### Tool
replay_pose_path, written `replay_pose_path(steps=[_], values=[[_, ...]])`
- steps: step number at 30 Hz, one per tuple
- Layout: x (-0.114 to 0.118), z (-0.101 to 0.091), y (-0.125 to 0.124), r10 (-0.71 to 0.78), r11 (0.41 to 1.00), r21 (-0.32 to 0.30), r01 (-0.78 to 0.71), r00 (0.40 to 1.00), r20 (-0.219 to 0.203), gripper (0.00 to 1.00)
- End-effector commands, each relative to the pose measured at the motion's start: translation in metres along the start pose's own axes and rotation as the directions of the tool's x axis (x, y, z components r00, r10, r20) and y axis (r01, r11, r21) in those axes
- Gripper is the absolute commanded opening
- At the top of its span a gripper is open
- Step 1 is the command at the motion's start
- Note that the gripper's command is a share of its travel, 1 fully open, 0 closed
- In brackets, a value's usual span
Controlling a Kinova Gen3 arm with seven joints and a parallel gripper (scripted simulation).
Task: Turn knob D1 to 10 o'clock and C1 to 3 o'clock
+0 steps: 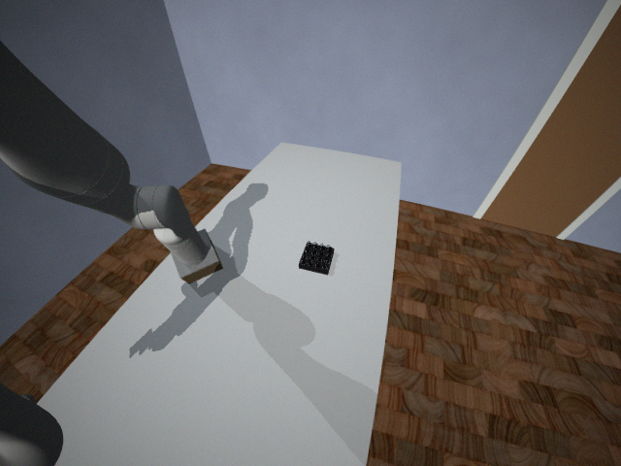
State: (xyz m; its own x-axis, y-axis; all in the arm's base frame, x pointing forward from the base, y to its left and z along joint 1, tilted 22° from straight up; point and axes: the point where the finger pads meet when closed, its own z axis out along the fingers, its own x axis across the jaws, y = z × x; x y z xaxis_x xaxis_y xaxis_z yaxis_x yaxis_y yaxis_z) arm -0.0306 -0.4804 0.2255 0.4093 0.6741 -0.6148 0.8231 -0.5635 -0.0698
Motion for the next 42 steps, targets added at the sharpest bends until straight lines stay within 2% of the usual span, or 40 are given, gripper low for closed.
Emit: replay_pose_path(steps=[1, 26, 32, 34, 38, 42], values=[[-0.001, 0.000, 0.000, 0.001, 1.000, -0.001, -0.001, 1.000, 0.001, 1.00], [0.003, -0.003, 0.007, -0.027, 1.000, -0.011, 0.027, 1.000, 0.001, 1.00], [0.017, -0.009, 0.028, -0.119, 0.992, -0.041, 0.119, 0.993, -0.001, 1.00], [0.017, -0.009, 0.028, -0.119, 0.992, -0.041, 0.119, 0.993, -0.001, 1.00], [0.035, -0.017, 0.051, -0.225, 0.972, -0.075, 0.224, 0.974, 0.002, 1.00], [0.060, -0.030, 0.081, -0.364, 0.924, -0.120, 0.363, 0.931, 0.015, 1.00]])
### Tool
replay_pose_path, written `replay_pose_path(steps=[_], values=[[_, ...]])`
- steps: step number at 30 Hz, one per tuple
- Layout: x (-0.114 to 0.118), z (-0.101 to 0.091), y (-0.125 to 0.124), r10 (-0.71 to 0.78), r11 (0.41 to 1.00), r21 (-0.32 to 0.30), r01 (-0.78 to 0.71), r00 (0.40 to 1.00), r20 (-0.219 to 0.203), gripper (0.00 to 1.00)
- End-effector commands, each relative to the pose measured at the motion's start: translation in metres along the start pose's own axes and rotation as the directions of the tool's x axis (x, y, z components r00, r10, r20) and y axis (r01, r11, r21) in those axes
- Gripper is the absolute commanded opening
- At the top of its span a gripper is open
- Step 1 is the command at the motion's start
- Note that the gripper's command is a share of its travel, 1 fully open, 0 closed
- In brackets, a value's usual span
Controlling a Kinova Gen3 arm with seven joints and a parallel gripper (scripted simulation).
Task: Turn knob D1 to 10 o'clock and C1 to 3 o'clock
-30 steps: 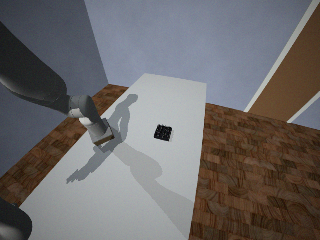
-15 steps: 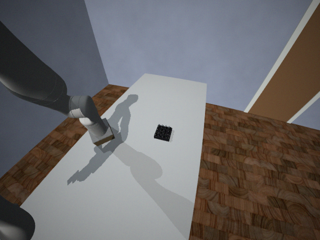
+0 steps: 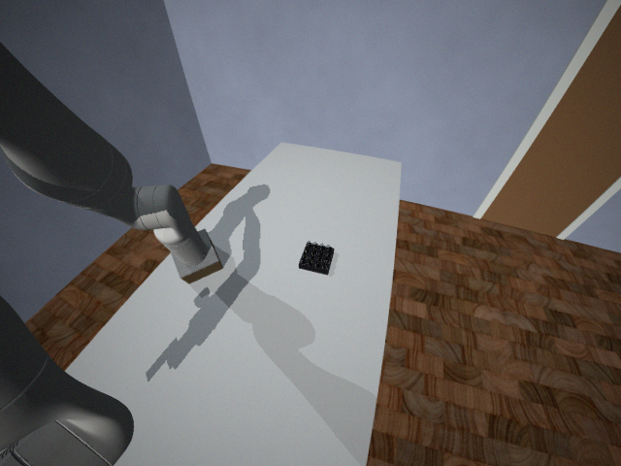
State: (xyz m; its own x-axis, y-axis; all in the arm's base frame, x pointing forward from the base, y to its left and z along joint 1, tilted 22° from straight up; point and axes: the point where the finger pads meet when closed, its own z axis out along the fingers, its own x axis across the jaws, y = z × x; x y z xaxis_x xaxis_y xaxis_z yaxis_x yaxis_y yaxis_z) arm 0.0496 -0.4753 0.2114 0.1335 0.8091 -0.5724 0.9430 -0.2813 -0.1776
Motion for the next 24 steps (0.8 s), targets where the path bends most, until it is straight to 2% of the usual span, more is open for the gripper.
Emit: replay_pose_path(steps=[1, 10, 11, 16, 17, 22, 23, 24], values=[[0.014, -0.008, 0.032, -0.105, 0.994, -0.037, 0.105, 0.995, 0.000, 1.00], [0.014, -0.008, 0.032, -0.105, 0.994, -0.037, 0.105, 0.995, 0.000, 1.00], [0.020, -0.011, 0.043, -0.149, 0.987, -0.051, 0.149, 0.989, 0.003, 1.00], [0.020, -0.011, 0.043, -0.149, 0.987, -0.051, 0.149, 0.989, 0.003, 1.00], [0.026, -0.014, 0.054, -0.196, 0.978, -0.065, 0.196, 0.981, 0.007, 1.00], [0.026, -0.014, 0.054, -0.196, 0.978, -0.065, 0.196, 0.981, 0.007, 1.00], [0.032, -0.018, 0.066, -0.244, 0.966, -0.080, 0.244, 0.970, 0.012, 1.00], [0.032, -0.018, 0.066, -0.244, 0.966, -0.080, 0.244, 0.970, 0.012, 1.00]])
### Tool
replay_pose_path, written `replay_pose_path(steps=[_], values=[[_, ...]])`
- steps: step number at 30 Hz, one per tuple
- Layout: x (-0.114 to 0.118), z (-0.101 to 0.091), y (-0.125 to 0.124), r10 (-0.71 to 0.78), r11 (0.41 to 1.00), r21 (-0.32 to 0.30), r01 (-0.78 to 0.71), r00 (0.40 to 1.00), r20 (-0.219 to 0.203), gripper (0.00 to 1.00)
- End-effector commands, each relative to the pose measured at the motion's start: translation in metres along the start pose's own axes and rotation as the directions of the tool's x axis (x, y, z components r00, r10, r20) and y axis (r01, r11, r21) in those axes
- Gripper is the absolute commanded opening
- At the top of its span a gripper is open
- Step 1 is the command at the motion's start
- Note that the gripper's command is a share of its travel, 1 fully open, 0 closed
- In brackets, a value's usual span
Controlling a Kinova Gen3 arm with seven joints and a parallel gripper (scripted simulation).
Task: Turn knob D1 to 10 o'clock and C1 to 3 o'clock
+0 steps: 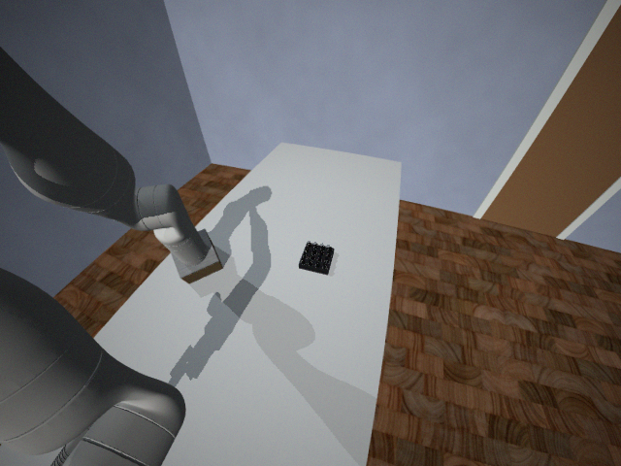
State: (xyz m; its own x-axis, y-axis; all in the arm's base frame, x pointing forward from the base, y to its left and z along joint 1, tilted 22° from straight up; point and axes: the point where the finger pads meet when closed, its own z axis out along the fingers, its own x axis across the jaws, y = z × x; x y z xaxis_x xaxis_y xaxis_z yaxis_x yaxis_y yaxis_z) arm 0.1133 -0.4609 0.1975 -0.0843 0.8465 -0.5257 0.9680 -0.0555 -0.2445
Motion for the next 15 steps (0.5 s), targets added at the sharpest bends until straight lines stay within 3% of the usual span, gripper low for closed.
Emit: replay_pose_path(steps=[1, 10, 11, 15], values=[[0.002, -0.002, 0.008, -0.021, 1.000, -0.009, 0.021, 1.000, 0.001, 1.00], [0.007, -0.005, 0.021, -0.073, 0.997, -0.025, 0.073, 0.997, 0.004, 1.00], [0.011, -0.009, 0.035, -0.126, 0.991, -0.040, 0.127, 0.992, 0.008, 1.00], [0.011, -0.009, 0.035, -0.126, 0.991, -0.040, 0.127, 0.992, 0.008, 1.00]])
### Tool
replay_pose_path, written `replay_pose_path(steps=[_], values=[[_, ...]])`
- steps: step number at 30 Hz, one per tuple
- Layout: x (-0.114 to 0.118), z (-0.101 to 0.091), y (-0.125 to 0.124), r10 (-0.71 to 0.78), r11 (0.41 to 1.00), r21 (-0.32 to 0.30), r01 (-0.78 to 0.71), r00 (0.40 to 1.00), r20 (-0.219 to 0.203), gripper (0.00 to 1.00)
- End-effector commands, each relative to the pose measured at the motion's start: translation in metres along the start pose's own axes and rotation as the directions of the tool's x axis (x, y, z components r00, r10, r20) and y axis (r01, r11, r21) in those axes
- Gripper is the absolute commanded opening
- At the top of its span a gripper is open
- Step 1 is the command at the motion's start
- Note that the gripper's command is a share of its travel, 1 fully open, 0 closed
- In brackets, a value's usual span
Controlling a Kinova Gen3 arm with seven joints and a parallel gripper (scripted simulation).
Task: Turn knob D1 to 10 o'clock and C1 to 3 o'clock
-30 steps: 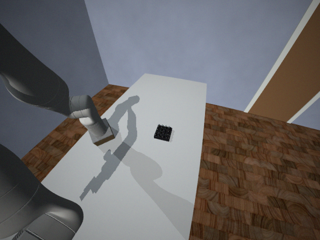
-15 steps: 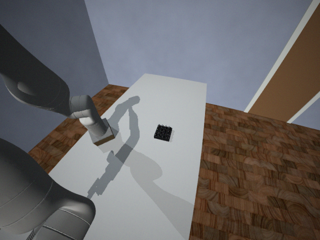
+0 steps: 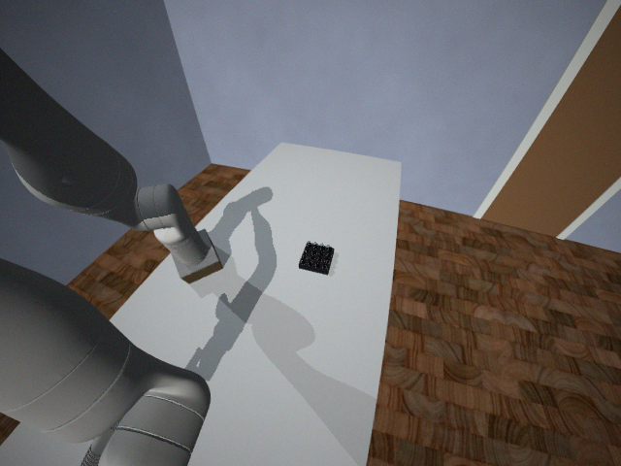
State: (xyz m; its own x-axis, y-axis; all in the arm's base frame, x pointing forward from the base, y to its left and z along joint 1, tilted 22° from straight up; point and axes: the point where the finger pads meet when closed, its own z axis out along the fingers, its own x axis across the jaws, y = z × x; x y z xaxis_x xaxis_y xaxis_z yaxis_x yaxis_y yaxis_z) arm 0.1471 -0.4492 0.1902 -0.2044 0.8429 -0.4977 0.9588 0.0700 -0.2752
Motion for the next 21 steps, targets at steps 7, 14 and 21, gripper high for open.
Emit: replay_pose_path(steps=[7, 14, 21], values=[[0.004, -0.004, 0.016, -0.060, 0.998, -0.017, 0.060, 0.998, 0.004, 1.00], [0.008, -0.007, 0.031, -0.117, 0.993, -0.033, 0.118, 0.993, 0.010, 1.00], [0.013, -0.012, 0.046, -0.177, 0.983, -0.048, 0.177, 0.984, 0.016, 1.00]])
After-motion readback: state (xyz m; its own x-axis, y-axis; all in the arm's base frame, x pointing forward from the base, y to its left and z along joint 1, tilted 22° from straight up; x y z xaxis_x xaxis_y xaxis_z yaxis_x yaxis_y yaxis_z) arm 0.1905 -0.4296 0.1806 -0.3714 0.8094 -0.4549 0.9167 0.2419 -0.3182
